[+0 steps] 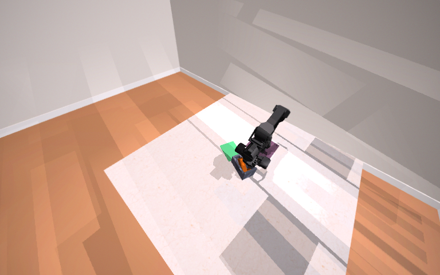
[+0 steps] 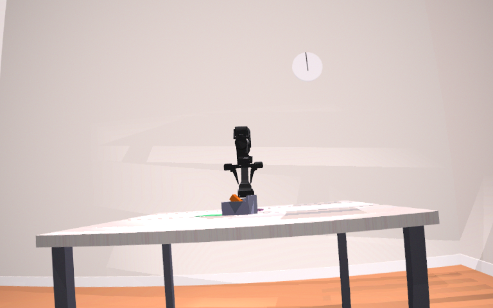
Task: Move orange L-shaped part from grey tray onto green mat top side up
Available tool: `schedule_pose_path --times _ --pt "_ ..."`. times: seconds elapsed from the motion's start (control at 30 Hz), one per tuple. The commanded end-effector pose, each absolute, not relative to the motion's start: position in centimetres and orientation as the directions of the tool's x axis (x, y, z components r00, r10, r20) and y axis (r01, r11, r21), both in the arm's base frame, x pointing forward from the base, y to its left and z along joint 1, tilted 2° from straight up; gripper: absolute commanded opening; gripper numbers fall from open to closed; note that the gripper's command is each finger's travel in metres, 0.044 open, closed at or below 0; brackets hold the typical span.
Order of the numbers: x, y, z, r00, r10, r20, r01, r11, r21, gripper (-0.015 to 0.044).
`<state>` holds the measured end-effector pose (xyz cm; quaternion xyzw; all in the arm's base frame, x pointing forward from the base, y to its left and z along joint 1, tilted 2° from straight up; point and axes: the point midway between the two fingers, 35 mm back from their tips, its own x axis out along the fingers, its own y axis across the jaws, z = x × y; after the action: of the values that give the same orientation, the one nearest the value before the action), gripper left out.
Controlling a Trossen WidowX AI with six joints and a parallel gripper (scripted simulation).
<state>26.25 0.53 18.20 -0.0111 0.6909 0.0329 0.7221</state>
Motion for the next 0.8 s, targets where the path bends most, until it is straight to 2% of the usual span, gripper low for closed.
schedule_pose_path --times 0.0,0.17,0.27,0.77 --pt "25.2 -1.9 18.0 0.030 0.030 -0.999 -0.546 0.838 0.009 0.0280" --pt "24.4 -3.8 18.0 0.026 0.028 -0.999 -0.840 0.542 -0.007 0.0280" --pt "24.2 -4.3 18.0 0.025 0.028 -0.999 -0.898 0.439 -0.010 0.0280" --pt "24.2 -4.3 17.8 0.025 0.028 -0.999 -0.902 0.432 -0.010 0.0280"
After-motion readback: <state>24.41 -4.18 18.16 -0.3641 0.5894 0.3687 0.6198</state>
